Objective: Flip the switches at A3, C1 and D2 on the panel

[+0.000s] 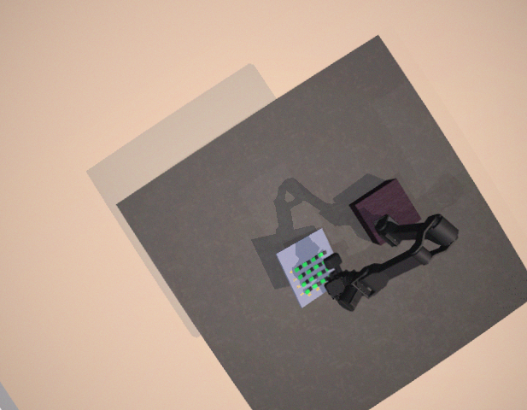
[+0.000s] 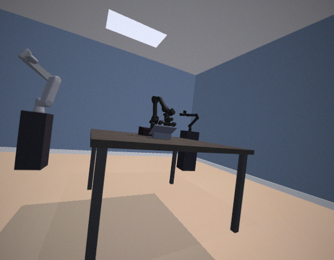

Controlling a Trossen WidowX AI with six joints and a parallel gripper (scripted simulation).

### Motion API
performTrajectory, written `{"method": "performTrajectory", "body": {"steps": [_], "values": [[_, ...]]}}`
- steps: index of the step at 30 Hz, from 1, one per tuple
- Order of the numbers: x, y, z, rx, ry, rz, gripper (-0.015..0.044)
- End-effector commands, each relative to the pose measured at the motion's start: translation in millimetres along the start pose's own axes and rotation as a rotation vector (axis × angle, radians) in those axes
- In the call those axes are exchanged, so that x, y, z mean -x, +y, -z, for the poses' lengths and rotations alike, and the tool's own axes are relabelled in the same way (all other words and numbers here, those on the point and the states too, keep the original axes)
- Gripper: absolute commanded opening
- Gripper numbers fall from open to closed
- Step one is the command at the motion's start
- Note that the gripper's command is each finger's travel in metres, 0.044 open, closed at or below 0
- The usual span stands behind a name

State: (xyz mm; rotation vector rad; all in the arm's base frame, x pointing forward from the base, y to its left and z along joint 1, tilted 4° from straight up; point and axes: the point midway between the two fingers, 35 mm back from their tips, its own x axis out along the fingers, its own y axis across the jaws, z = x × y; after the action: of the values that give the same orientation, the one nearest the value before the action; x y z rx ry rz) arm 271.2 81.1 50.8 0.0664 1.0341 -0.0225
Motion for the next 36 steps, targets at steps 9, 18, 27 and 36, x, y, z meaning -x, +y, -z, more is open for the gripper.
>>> {"method": "performTrajectory", "body": {"steps": [9, 18, 27, 36], "values": [[-0.6, 0.1, 0.9, 0.006, 0.002, -0.002, 0.0000], [-1.5, 0.1, 0.9, 0.006, 0.002, -0.002, 0.0000], [-2.7, 0.1, 0.9, 0.006, 0.002, -0.002, 0.0000], [-3.9, 0.1, 1.0, 0.006, 0.002, -0.002, 0.0000]]}}
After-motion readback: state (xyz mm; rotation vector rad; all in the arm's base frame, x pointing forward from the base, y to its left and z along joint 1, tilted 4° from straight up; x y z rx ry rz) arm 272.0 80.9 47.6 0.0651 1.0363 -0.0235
